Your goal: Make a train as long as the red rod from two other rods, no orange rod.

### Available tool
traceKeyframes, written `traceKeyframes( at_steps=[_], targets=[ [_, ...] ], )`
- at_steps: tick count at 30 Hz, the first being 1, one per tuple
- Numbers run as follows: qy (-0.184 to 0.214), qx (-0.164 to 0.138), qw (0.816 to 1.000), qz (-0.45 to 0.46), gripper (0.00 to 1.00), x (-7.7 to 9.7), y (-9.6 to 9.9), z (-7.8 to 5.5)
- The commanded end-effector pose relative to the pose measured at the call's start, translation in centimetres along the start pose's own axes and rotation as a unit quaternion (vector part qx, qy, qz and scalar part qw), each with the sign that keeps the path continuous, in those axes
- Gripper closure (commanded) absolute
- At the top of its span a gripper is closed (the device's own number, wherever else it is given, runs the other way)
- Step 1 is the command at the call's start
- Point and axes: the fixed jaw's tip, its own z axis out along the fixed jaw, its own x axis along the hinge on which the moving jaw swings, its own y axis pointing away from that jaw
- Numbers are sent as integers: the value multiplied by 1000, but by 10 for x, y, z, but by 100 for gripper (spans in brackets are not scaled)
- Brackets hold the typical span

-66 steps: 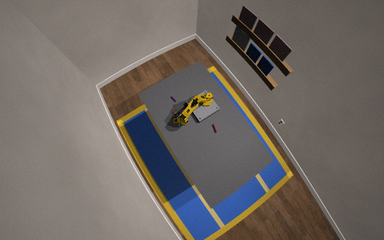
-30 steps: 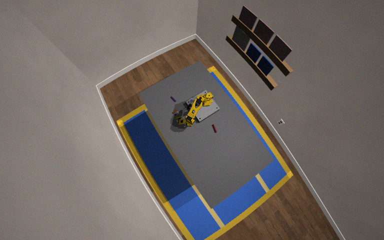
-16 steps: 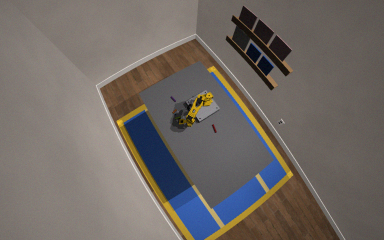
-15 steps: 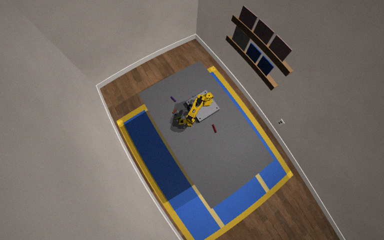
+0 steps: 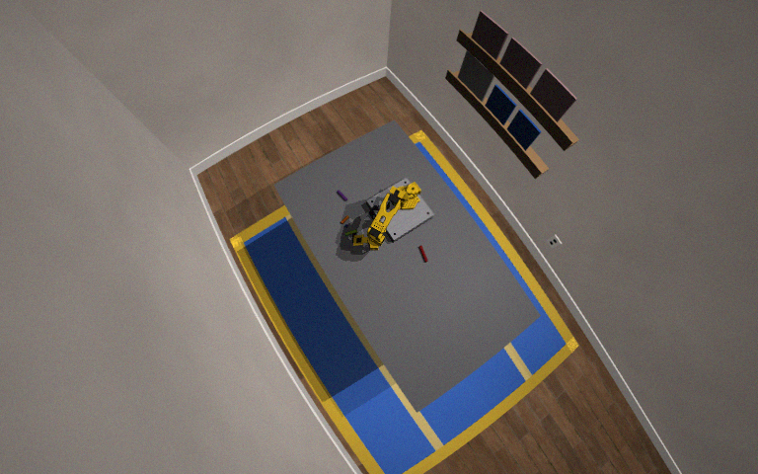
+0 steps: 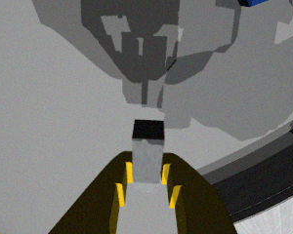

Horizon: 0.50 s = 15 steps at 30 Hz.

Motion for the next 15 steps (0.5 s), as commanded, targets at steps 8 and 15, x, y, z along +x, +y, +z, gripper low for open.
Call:
traceKeyframes(
  at_steps=[8,15],
  targets=[
    [-1,-4,1000,1,100,2,1,6],
    [-1,-4,1000,1,100,2,1,14]
  ],
)
